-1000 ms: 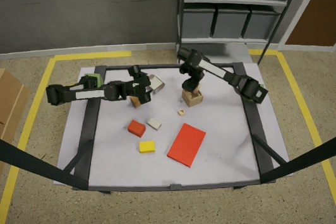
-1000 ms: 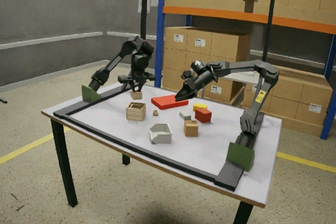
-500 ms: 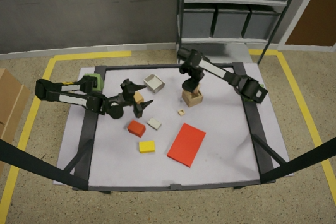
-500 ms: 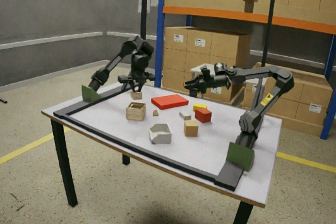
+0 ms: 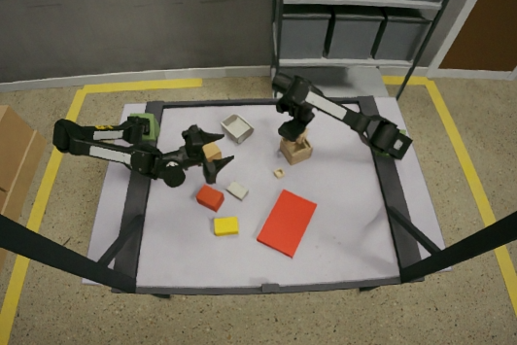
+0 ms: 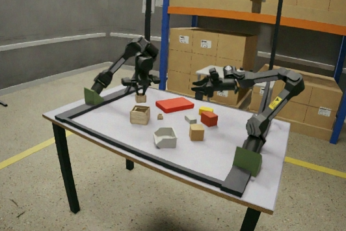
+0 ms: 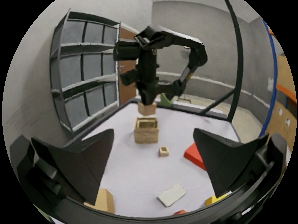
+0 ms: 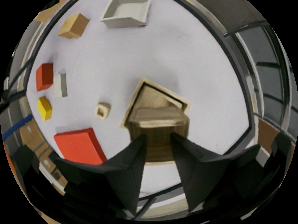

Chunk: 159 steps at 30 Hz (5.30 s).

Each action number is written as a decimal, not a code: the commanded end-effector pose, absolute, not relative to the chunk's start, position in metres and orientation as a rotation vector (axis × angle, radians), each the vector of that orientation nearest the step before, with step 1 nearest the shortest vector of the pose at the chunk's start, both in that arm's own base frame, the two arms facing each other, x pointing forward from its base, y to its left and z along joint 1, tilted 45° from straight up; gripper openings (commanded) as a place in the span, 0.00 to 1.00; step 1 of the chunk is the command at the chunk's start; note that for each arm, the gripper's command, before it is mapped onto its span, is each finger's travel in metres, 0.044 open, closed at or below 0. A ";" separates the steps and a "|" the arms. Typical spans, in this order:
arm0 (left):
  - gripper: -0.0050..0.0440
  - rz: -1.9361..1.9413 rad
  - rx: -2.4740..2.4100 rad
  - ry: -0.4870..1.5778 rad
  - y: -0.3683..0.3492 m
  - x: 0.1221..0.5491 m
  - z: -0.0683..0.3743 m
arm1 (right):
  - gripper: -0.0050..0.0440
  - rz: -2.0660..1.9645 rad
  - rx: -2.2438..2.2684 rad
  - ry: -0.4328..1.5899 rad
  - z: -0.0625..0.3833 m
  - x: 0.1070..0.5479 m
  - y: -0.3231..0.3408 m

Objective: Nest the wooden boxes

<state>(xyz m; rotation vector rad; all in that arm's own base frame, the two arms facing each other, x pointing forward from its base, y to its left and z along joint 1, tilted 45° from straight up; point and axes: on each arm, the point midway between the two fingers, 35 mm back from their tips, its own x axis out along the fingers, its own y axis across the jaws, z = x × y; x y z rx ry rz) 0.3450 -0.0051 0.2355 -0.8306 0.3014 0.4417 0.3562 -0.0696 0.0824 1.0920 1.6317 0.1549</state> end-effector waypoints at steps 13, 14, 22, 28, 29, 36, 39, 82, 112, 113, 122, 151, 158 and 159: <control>0.92 0.434 -0.841 0.285 -0.005 0.344 0.241 | 0.49 -0.214 1.417 1.701 0.085 0.358 -0.070; 0.92 0.434 -0.841 0.285 -0.005 0.344 0.241 | 0.49 -0.245 1.443 1.705 0.085 0.358 -0.070; 0.92 0.434 -0.841 0.285 -0.005 0.344 0.241 | 0.49 -0.465 1.617 1.721 0.085 0.358 -0.070; 0.92 0.434 -0.841 0.285 -0.005 0.344 0.241 | 0.49 -0.629 1.737 1.720 0.085 0.358 -0.070; 0.92 0.434 -0.841 0.285 -0.005 0.344 0.241 | 0.49 -0.662 1.761 1.719 0.085 0.358 -0.070; 0.92 0.434 -0.841 0.285 -0.005 0.344 0.241 | 0.49 -0.903 1.922 1.696 0.085 0.358 -0.070; 0.92 0.434 -0.841 0.285 -0.005 0.344 0.241 | 0.49 -0.974 1.967 1.686 0.085 0.358 -0.070; 0.92 0.434 -0.841 0.285 -0.005 0.344 0.241 | 0.49 -1.887 2.423 1.378 0.083 0.357 -0.062; 0.92 0.434 -0.841 0.285 -0.005 0.344 0.241 | 0.49 -1.891 2.422 1.382 0.060 0.358 -0.041; 0.92 0.434 -0.841 0.285 -0.005 0.344 0.241 | 0.49 -1.892 2.422 1.382 0.059 0.358 -0.040; 0.92 0.434 -0.841 0.285 -0.005 0.344 0.241 | 0.49 -1.890 2.421 1.381 0.057 0.358 -0.037; 0.92 0.434 -0.841 0.285 -0.005 0.344 0.241 | 0.49 -1.894 2.421 1.384 0.044 0.358 -0.024; 0.92 0.434 -0.841 0.285 -0.005 0.344 0.241 | 0.49 -1.900 2.420 1.386 0.038 0.358 -0.019; 0.92 0.434 -0.841 0.285 -0.005 0.344 0.241 | 0.49 -1.900 2.420 1.386 0.038 0.358 -0.019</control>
